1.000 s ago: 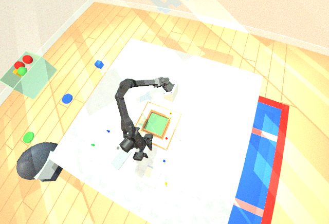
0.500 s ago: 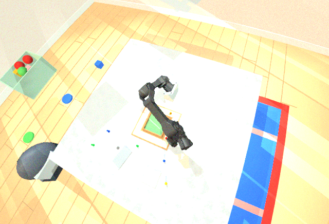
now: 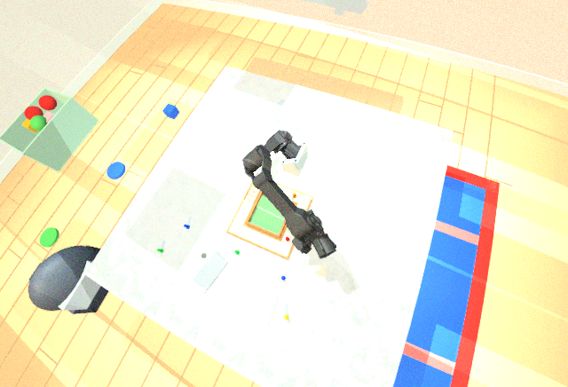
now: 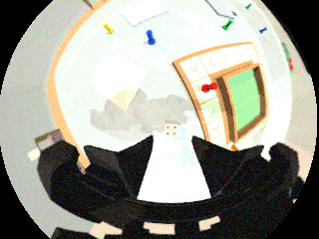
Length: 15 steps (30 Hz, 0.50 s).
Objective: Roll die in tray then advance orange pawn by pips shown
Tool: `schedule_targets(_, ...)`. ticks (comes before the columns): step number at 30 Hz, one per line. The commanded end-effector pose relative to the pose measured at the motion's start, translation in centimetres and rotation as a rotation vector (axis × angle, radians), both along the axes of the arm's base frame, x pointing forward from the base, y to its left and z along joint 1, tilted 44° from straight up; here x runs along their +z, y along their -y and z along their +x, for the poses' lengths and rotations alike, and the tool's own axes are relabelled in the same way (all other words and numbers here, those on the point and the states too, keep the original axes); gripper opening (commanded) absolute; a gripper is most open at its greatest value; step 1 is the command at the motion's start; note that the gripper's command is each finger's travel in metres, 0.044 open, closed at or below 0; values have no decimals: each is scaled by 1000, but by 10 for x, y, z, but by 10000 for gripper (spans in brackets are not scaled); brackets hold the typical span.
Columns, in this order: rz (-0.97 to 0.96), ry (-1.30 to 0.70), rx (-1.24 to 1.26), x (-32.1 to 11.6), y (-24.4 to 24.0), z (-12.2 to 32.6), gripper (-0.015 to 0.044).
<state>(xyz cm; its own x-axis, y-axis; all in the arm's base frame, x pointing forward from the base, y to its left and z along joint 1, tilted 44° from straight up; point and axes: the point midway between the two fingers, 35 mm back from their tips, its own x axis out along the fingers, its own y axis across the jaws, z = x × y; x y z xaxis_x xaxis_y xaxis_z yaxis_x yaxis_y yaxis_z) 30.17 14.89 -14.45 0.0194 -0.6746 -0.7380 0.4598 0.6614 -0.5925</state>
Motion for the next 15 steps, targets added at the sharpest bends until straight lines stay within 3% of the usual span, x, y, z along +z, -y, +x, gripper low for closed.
schedule_targets(1, -14, -10, 3, -13, 12, -2, 275)
schedule_targets(15, -15, -10, 3, -24, 21, -2, 275)
